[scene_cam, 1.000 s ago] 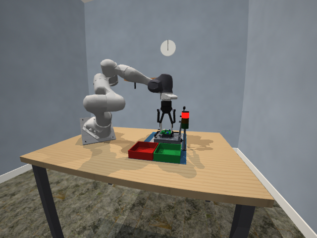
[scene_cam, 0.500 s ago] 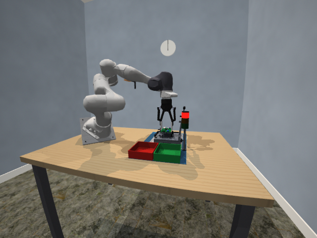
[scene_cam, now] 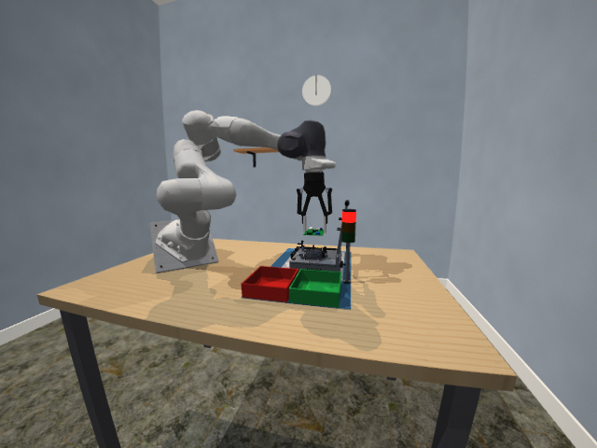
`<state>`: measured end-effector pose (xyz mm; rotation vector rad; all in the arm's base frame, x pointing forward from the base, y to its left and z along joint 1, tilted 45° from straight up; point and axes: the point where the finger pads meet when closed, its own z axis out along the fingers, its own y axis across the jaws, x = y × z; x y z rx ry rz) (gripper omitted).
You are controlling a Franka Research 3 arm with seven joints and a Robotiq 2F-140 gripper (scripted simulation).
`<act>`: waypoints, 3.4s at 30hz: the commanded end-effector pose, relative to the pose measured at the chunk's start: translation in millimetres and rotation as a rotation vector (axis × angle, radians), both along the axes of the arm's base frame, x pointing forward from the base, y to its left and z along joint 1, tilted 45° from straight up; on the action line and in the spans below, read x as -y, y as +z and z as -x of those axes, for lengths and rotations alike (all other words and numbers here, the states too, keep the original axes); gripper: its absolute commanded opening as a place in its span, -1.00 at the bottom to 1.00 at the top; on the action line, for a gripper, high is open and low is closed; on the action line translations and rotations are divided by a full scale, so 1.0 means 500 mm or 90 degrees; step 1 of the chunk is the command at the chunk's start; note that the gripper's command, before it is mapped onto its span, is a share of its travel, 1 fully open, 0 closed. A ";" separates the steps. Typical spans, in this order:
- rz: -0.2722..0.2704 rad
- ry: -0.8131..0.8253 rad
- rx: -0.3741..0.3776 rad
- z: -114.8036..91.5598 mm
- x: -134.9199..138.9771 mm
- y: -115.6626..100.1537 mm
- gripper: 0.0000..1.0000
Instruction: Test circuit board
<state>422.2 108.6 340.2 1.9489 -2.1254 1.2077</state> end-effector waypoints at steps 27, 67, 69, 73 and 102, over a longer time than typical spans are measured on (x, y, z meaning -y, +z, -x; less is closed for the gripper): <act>-0.005 -0.014 -0.006 0.028 -0.016 0.019 -0.09; -0.005 -0.014 -0.006 0.192 0.298 0.022 -0.09; -0.005 -0.014 -0.006 0.203 0.320 0.022 -0.09; -0.005 -0.014 -0.006 0.214 0.339 0.022 -0.09; -0.005 -0.014 -0.006 0.244 0.397 0.023 -0.09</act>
